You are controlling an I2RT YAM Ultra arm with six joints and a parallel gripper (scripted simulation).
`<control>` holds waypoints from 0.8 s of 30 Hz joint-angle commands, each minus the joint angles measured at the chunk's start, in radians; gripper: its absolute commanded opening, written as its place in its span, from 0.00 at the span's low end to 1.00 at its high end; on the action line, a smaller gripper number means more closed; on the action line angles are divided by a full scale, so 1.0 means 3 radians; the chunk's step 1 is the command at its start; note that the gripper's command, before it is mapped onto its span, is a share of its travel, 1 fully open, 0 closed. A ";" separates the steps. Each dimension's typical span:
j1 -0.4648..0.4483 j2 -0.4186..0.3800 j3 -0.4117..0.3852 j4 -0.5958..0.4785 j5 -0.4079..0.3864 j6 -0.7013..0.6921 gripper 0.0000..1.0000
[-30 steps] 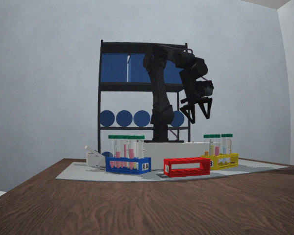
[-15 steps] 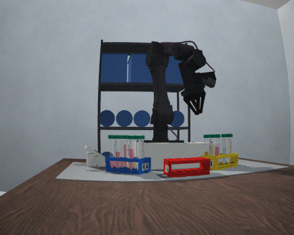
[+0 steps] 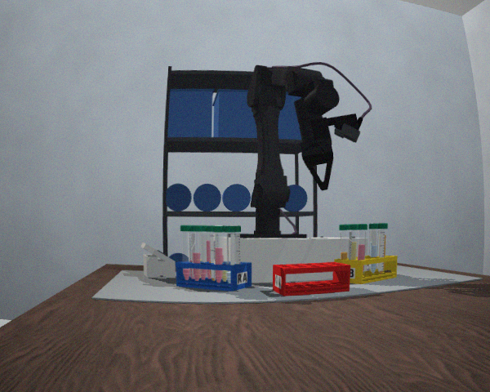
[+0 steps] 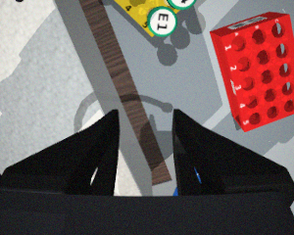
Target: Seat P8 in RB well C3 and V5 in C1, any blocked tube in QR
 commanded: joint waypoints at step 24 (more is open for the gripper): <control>-0.0448 0.0582 0.0629 -0.0255 0.0319 0.2186 0.30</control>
